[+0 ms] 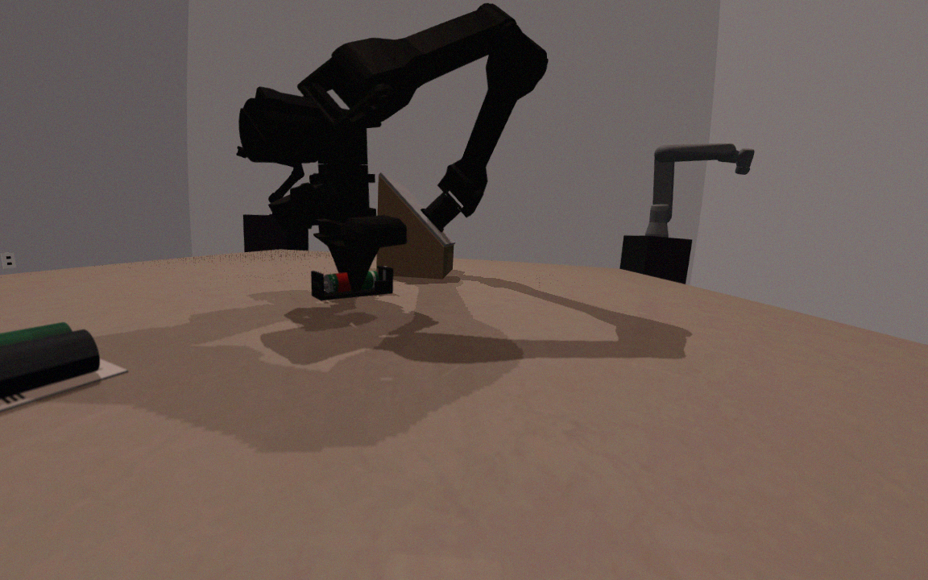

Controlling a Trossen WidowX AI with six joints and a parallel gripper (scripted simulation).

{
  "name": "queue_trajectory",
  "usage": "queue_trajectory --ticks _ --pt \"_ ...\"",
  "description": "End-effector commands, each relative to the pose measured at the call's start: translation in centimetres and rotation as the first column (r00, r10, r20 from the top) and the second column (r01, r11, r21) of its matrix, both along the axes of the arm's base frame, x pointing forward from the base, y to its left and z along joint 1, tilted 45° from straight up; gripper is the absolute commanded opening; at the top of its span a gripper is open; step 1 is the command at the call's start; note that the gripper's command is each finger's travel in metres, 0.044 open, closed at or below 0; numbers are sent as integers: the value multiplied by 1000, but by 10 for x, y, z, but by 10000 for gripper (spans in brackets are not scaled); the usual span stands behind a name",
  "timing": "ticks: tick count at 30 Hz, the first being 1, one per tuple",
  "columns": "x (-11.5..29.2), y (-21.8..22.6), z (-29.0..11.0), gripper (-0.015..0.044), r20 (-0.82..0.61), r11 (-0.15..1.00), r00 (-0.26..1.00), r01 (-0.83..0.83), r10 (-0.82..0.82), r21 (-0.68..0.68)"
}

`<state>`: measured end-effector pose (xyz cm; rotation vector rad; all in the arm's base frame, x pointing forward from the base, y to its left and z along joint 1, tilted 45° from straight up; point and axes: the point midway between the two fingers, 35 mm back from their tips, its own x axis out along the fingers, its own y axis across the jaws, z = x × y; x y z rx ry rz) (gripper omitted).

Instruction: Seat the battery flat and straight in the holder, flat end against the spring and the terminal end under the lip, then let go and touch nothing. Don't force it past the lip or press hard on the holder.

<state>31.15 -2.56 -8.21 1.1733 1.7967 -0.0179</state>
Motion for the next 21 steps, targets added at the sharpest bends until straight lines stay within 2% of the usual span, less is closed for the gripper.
queue_trajectory --ticks 1,21 --pt "1 0 0 82 11 1000 1000 6 -6 -11" --pt "-8 7 8 82 11 1000 1000 10 -10 -16"
